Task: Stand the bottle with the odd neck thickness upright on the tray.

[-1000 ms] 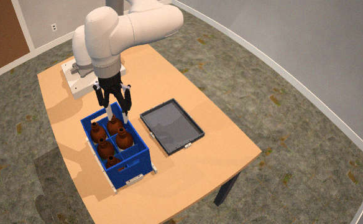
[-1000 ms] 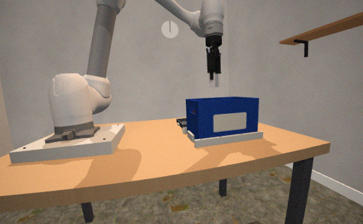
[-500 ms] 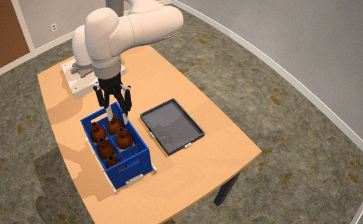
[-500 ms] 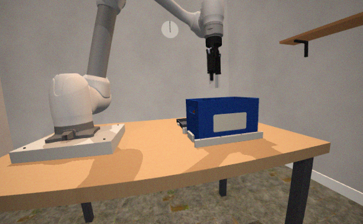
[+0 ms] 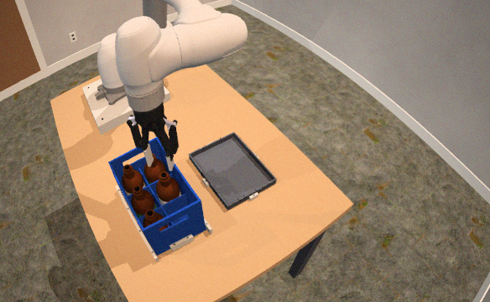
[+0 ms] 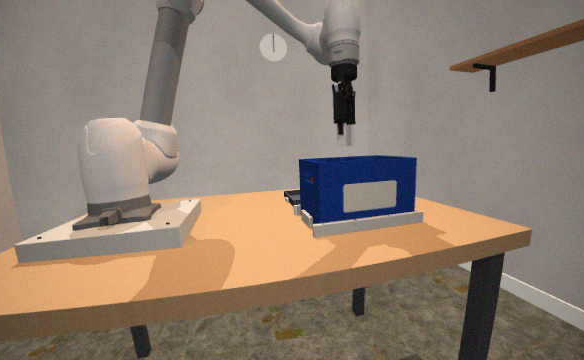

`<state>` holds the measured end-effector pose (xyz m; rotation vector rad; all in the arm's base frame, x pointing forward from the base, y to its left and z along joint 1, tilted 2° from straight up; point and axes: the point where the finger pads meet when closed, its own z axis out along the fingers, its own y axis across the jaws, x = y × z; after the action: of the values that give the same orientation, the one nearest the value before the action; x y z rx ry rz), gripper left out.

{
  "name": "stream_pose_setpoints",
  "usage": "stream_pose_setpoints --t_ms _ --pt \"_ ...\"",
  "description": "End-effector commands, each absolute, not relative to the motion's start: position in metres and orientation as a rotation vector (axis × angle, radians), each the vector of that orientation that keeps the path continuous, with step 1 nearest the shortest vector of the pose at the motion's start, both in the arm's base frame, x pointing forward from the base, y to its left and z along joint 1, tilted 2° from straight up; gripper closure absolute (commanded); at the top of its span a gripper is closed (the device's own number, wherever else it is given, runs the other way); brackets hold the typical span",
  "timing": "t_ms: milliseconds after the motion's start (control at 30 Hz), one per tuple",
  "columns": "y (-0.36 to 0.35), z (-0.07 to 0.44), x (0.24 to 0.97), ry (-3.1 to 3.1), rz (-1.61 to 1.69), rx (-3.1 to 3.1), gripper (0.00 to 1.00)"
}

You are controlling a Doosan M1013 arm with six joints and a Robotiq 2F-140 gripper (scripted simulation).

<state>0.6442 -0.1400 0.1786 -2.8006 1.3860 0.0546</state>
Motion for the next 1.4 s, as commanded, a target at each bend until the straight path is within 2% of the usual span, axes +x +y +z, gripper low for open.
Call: stream_pose_setpoints --t_ms 0,1367 --pt "-0.140 0.177 0.644 1.386 0.054 -2.800 0.62" --pt "-0.139 0.153 0.644 1.386 0.054 -2.800 0.62"
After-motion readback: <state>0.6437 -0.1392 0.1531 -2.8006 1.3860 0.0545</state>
